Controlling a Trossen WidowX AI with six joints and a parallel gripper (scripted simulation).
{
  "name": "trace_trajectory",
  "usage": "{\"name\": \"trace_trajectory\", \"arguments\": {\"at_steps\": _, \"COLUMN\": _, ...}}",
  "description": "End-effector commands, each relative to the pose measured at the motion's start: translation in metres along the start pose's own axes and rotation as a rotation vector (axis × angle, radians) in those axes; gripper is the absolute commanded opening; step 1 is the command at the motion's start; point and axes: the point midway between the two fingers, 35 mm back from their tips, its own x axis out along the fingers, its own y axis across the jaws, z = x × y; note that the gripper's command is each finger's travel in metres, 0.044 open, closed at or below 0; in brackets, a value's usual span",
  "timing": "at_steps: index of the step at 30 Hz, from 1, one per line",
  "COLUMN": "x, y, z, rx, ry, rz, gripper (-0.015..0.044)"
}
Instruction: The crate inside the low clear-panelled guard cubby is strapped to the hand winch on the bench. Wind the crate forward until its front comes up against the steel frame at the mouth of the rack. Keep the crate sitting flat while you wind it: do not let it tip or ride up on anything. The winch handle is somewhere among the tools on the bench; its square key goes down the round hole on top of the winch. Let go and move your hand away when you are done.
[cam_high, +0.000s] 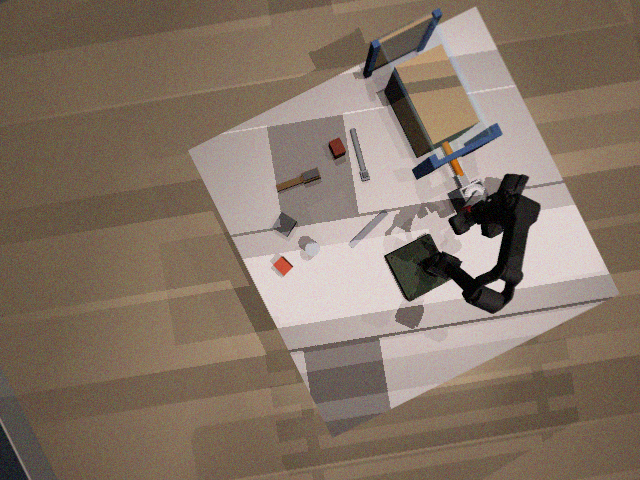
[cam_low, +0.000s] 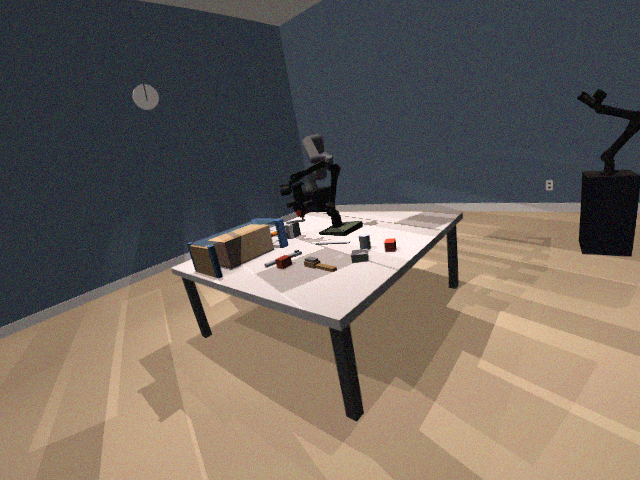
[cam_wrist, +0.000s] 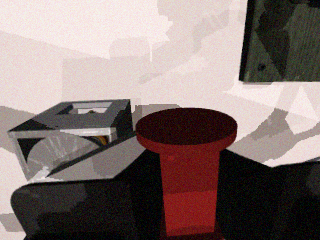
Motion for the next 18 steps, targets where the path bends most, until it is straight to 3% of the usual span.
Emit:
{"name": "trace_trajectory", "arguments": {"at_steps": 1, "x": 0.000, "y": 0.007, "z": 0.014, "rx": 0.017, "ry": -0.034, "rz": 0.022, "gripper": 0.0000}}
{"name": "trace_trajectory", "arguments": {"at_steps": 18, "x": -0.001, "y": 0.020, "z": 0.031, "rx": 0.016, "ry": -0.036, "rz": 0.023, "gripper": 0.0000}}
